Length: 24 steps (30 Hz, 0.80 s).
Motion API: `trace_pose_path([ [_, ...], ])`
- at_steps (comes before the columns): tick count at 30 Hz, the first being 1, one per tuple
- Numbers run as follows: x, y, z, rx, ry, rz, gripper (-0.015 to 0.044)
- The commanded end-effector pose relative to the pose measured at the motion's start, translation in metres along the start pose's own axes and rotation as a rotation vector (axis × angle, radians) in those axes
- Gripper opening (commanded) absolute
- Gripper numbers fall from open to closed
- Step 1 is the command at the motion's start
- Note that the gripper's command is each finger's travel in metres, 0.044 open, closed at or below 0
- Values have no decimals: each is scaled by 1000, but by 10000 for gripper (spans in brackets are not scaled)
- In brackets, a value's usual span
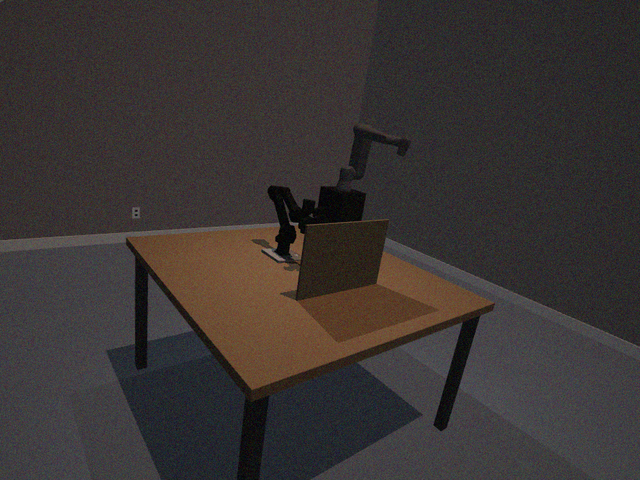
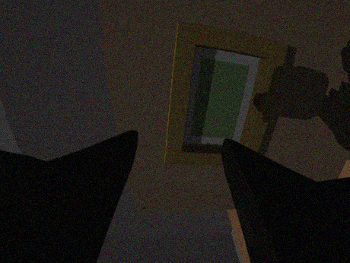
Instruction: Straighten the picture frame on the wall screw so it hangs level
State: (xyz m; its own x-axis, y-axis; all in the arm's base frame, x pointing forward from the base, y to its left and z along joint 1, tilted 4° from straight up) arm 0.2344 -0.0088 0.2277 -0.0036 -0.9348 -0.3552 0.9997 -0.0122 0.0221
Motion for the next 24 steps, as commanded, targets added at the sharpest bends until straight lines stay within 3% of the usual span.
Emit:
trace_pose_path([
  [1, -1, 25, 4, 11, 2, -1, 260],
  [6, 1, 57, -1, 13, 2, -1, 260],
  [24, 1, 58, -1, 13, 2, -1, 260],
])
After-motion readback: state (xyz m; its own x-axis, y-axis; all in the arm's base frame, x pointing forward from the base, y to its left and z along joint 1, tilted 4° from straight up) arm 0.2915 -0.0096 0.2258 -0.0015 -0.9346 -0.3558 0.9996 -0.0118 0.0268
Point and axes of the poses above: the point midway between the two fingers, 35 mm back from their tips, its own y axis out along the fingers, its own z axis across the jaws, x = y × z, the point moved 6 cm from there along -y, back along the fingers, and after that the axes turned 9 degrees about y, right-handed, at the moved point
